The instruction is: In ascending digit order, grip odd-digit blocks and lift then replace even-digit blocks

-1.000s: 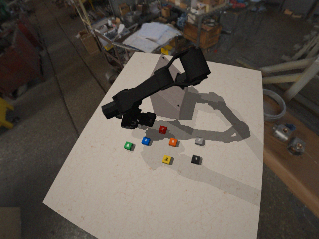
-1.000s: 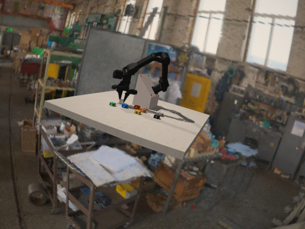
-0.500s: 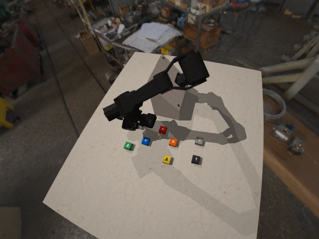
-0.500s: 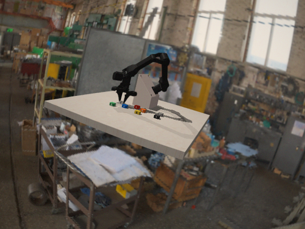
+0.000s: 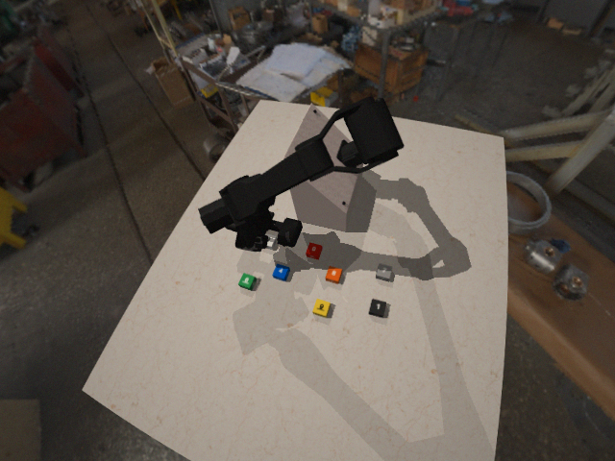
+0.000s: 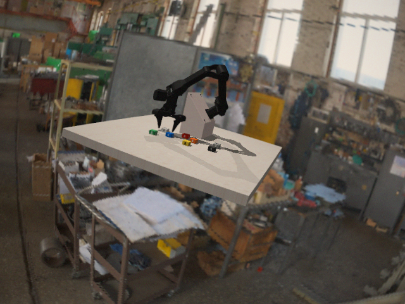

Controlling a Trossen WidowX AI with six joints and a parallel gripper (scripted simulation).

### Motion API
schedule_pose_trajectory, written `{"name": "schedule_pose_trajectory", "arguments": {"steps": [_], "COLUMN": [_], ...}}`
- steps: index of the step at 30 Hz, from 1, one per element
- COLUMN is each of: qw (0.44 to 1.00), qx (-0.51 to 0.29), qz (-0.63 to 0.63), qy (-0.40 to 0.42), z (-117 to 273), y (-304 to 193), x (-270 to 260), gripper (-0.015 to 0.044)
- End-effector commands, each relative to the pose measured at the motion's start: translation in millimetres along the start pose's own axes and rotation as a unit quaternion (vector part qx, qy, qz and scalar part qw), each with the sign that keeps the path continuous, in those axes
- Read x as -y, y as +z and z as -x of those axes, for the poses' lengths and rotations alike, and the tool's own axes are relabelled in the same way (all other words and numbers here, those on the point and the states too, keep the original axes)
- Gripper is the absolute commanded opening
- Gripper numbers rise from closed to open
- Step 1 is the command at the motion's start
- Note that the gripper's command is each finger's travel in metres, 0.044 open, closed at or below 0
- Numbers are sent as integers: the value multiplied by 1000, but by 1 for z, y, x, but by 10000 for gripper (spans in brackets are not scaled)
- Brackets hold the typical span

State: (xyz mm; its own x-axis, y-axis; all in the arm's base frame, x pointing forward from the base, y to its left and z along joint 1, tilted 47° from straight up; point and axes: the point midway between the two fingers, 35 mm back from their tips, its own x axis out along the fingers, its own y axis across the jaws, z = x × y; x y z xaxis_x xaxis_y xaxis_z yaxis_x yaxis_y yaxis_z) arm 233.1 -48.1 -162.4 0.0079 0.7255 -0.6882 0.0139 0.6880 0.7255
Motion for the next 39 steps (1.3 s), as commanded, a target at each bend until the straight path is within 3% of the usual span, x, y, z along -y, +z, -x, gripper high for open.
{"name": "schedule_pose_trajectory", "arguments": {"steps": [1, 6, 8, 12, 17, 26, 31, 36, 39], "qw": [1000, 1000, 1000, 1000, 1000, 1000, 1000, 1000, 1000], "qx": [3, 2, 3, 2, 2, 2, 3, 3, 3], "qz": [1, 1, 0, 0, 0, 0, 1, 1, 1], "qy": [-2, -2, -3, -4, -3, -4, -3, -1, -2], "z": [23, 35, 48, 113, 116, 117, 117, 116, 85], "y": [1, 1, 2, 1, 0, 3, 63, 72, 74], "x": [1, 1, 2, 2, 1, 0, -51, -61, -59], "gripper": [400, 400, 348, 242, 120, 120, 120, 120, 199]}}
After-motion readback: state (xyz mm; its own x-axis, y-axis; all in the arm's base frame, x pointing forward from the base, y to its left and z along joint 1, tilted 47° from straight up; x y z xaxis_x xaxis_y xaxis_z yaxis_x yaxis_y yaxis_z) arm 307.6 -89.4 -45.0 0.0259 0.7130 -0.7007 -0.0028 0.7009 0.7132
